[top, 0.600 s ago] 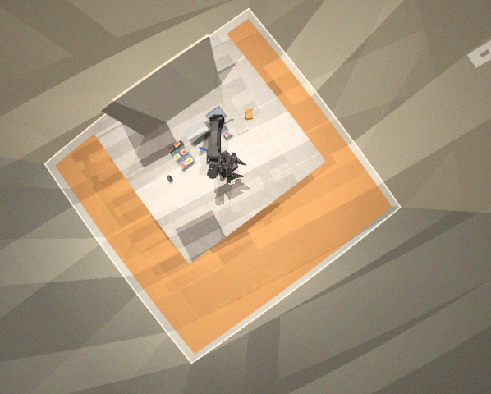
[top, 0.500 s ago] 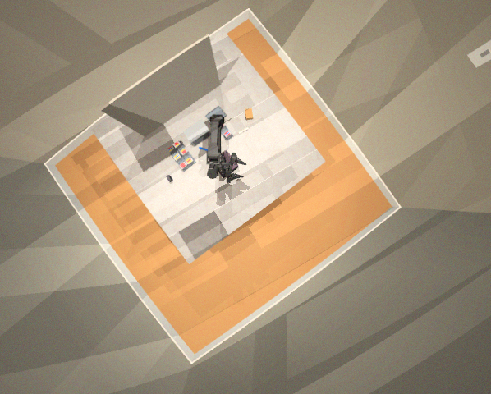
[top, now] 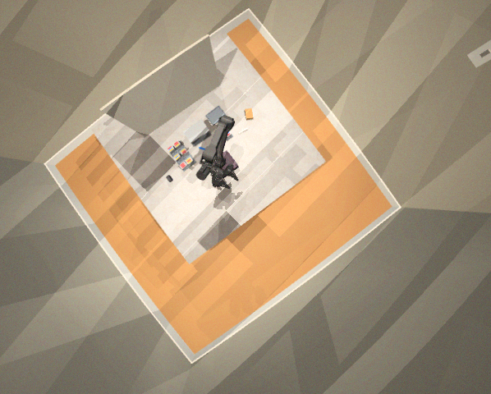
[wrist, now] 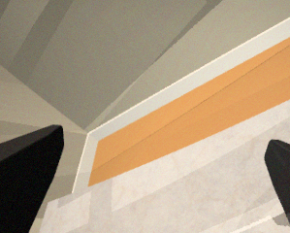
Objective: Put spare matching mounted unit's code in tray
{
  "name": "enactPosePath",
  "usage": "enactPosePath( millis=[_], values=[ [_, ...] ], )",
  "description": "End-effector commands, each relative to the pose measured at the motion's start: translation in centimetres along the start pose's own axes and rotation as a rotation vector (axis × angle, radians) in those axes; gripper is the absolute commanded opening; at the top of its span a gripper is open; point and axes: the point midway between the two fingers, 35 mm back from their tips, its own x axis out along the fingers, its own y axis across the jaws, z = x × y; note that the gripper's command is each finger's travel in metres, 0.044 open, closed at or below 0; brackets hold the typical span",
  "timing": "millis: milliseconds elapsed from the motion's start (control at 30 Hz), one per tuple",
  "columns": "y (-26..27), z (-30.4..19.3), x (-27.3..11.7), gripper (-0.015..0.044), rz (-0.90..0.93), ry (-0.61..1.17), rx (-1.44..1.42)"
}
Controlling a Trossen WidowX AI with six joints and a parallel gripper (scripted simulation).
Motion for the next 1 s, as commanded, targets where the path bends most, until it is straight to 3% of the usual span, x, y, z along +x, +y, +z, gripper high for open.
enactPosePath(
  millis=[0,233,500,733,967],
  values=[
    [-2.6,3.0,-1.8,0.044,-0.176,-0.084,0.094],
    [-8.0,7.3,-7.9,0.044,-0.508,-0.243,0.308],
    [-12.9,8.5,-17.8,0.044,-0.851,-0.423,0.594],
    [-14.9,5.8,-27.8,0.044,-1.11,-0.562,0.884],
    [-14.2,-0.2,-37.1,0.044,-1.32,-0.684,1.205]
  ],
)
